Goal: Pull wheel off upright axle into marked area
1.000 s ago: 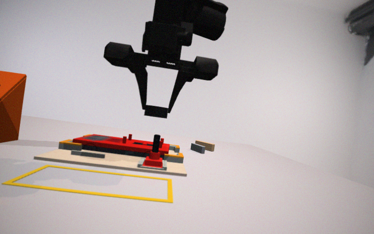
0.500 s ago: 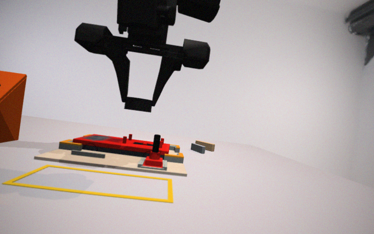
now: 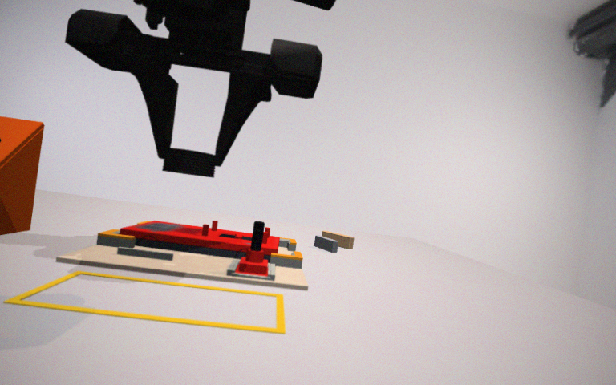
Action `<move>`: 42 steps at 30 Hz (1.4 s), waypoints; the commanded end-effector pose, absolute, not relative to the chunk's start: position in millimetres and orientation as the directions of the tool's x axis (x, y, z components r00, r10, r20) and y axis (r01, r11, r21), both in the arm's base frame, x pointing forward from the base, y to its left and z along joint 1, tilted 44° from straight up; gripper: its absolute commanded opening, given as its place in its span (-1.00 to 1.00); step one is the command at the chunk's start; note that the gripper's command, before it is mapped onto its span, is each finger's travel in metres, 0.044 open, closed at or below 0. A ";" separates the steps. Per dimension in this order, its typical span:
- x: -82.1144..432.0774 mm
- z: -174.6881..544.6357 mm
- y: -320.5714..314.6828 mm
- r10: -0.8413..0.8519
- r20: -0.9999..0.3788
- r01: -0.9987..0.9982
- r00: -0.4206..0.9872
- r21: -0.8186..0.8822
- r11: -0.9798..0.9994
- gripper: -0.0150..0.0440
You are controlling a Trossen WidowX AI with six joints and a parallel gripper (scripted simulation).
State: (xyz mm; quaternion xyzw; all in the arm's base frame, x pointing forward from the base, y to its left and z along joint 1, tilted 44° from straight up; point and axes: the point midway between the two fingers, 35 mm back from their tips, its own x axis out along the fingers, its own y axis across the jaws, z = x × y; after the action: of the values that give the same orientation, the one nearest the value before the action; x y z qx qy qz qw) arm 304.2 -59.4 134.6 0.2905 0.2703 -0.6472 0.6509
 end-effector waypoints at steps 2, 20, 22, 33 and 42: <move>301.0 128.5 -66.0 -0.689 -0.724 1.000 0.010 0.018 -0.004 -0.49; 304.1 76.8 -114.7 -0.689 -0.725 1.000 0.011 0.019 -0.004 -0.49; 303.2 69.0 -122.8 -0.690 -0.723 1.000 0.011 0.019 -0.004 -0.49; 303.1 63.0 -131.2 -0.689 -0.725 1.000 0.012 0.026 -0.010 -0.22; 303.7 67.1 -126.9 -0.688 -0.725 1.000 0.012 0.025 -0.009 0.53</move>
State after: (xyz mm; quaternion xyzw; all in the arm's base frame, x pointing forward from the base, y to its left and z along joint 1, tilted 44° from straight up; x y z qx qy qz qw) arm 302.5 -130.4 63.0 0.2875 0.2706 -0.6495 0.6499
